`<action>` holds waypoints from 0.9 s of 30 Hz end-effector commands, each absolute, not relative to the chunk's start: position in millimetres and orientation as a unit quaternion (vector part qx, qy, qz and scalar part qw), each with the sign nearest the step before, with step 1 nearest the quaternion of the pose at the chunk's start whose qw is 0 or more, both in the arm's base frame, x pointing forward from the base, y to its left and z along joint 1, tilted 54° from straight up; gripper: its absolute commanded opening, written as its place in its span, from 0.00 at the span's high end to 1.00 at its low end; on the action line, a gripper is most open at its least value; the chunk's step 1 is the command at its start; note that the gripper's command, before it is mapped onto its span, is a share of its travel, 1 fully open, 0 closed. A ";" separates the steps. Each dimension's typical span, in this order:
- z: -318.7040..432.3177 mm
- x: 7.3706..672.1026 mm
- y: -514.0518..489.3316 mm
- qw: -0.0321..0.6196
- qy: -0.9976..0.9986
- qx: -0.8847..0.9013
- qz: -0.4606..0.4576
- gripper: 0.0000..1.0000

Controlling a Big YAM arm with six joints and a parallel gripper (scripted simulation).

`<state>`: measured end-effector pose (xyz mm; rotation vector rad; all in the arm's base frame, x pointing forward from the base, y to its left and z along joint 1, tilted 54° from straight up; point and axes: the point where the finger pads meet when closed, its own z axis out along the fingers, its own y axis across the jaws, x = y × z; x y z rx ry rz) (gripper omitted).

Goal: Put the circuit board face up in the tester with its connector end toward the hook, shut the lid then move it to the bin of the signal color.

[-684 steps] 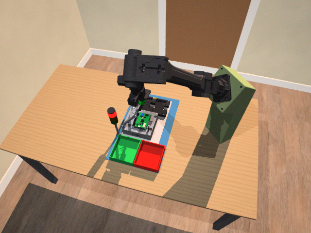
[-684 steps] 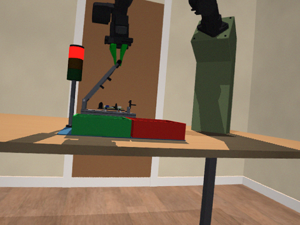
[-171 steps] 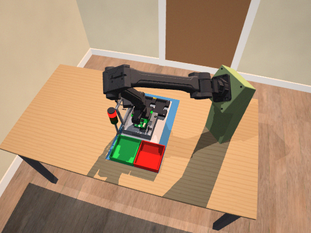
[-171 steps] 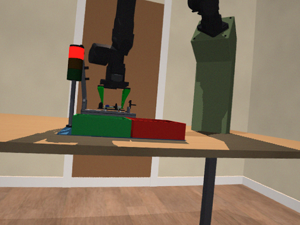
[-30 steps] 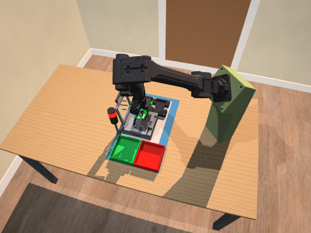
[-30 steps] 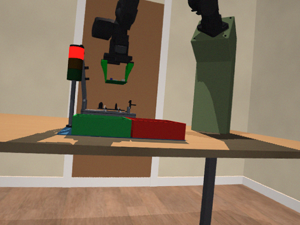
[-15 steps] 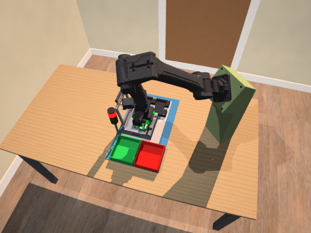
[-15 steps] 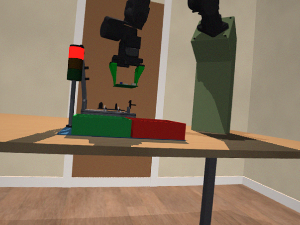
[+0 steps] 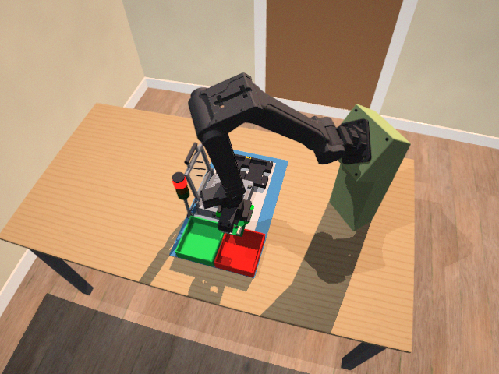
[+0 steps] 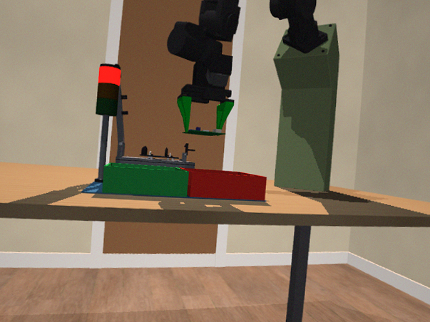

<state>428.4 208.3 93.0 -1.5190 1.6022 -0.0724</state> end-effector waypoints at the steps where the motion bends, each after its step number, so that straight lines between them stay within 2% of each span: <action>1: 112.9 424.7 233.4 0.472 0.647 -0.599 -0.022 0.28; 14: 99.9 409.0 274.9 0.455 0.655 -0.603 -0.016 0.28; 27: 96.7 408.5 271.7 0.452 0.658 -0.602 -0.020 0.28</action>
